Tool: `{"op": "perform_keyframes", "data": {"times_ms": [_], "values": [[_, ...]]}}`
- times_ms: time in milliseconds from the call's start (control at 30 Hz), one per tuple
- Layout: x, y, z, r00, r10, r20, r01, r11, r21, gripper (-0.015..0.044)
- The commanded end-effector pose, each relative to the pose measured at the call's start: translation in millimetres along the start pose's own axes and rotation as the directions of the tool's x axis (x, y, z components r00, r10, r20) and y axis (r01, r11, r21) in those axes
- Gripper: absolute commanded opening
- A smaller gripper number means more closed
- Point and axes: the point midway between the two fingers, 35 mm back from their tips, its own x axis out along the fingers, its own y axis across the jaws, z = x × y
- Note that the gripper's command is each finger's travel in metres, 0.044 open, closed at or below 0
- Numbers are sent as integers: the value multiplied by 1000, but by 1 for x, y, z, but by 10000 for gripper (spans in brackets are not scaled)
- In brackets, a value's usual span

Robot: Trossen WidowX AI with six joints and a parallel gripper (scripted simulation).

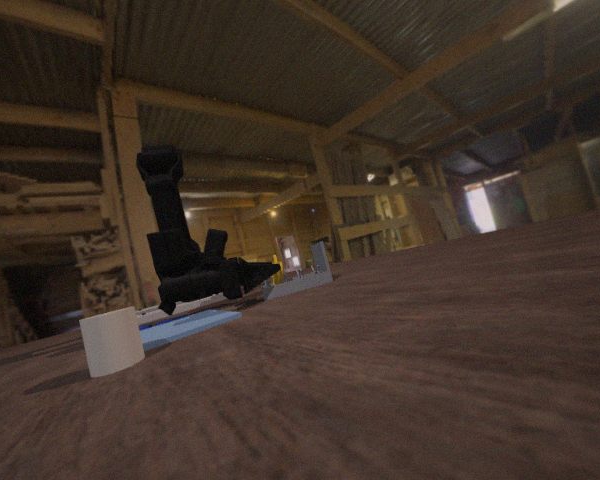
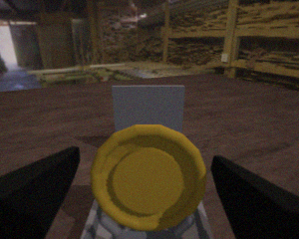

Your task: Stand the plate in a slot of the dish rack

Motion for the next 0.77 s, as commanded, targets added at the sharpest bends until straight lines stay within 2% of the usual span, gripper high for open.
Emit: {"op": "perform_keyframes", "data": {"times_ms": [0,300,533,733], "values": [[0,-3,22,1000,-4,7,4,1000,-18,400],[-3,1,107,999,-14,37,17,997,-77,400],[-3,0,113,999,-18,39,21,997,-78,400],[-6,-39,122,989,-144,31,144,990,6,400]]}}
